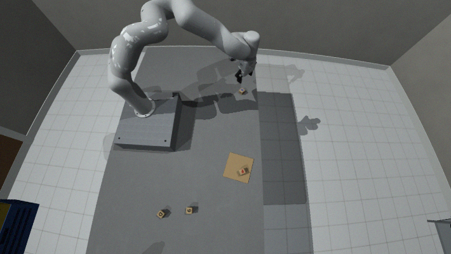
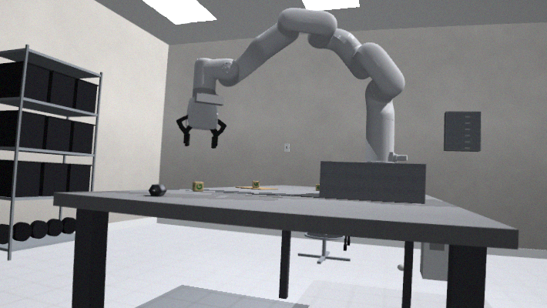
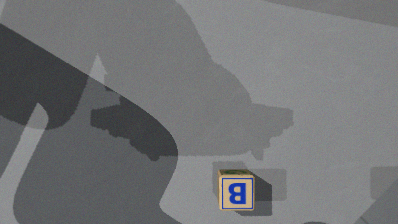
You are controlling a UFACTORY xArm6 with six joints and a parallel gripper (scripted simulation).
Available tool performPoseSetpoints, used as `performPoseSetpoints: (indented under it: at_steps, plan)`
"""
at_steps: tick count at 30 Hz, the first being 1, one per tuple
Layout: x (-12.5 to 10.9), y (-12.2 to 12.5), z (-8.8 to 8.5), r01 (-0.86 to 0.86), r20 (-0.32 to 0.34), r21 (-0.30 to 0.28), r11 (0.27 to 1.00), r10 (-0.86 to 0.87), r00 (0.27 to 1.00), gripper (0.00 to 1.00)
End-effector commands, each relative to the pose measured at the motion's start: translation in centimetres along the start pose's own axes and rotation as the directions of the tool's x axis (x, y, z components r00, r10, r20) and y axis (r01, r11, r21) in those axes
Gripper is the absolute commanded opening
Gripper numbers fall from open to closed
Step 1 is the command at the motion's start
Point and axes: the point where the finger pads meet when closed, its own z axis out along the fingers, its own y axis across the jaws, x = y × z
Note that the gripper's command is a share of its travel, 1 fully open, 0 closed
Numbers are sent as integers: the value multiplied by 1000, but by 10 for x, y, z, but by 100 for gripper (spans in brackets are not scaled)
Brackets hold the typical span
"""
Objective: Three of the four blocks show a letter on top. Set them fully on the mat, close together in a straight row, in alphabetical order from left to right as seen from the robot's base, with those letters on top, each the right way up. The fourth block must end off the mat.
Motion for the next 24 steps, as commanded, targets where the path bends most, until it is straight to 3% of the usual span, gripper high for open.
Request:
performPoseSetpoints:
  at_steps: [1, 7, 11, 23, 24]
  plan:
    - [0, 2, -2, 1, 2, -4, 1000, -1, 1000, 100]
    - [0, 2, -2, -19, 2, -4, 1000, 19, 1000, 100]
    - [0, 2, 2, -128, 1, -5, 992, 128, 992, 100]
    - [-1, 2, 11, -432, 0, -5, 902, 432, 902, 100]
    - [-1, 2, 13, -502, -1, -5, 865, 502, 865, 100]
